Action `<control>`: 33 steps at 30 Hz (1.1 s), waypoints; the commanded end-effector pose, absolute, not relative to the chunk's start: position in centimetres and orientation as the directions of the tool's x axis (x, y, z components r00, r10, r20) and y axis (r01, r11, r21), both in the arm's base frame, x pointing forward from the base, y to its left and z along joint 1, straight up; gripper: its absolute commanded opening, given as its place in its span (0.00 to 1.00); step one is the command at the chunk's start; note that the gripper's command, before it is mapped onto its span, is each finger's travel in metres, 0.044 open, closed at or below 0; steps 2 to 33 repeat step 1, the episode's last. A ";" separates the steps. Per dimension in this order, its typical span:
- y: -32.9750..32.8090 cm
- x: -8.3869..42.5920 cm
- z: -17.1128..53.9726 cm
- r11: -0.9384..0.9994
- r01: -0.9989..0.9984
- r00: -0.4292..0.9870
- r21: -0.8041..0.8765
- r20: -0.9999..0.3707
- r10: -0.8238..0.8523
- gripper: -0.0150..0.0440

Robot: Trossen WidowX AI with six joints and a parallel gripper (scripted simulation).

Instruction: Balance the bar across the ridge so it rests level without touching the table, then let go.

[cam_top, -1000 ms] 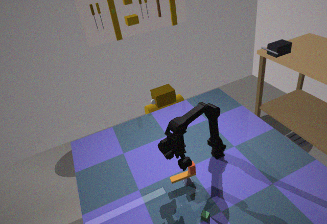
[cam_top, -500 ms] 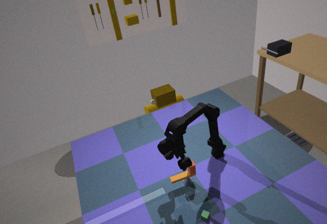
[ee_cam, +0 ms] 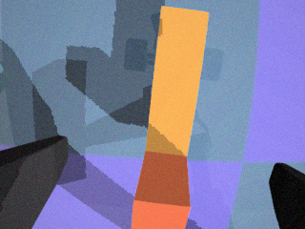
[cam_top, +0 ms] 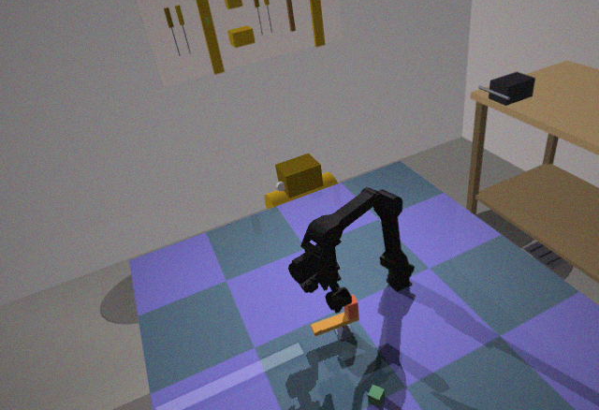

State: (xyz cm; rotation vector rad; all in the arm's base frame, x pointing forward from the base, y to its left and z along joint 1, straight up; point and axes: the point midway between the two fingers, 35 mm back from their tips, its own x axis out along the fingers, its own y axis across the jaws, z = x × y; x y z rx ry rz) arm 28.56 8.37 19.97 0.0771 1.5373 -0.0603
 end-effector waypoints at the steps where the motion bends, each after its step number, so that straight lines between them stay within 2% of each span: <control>1: 8.4 28.5 20.0 0.996 0.088 0.032 0.012 -0.999 0.010 1.00; 33: 8.4 28.5 20.0 0.996 0.088 0.032 0.012 -0.999 0.010 1.00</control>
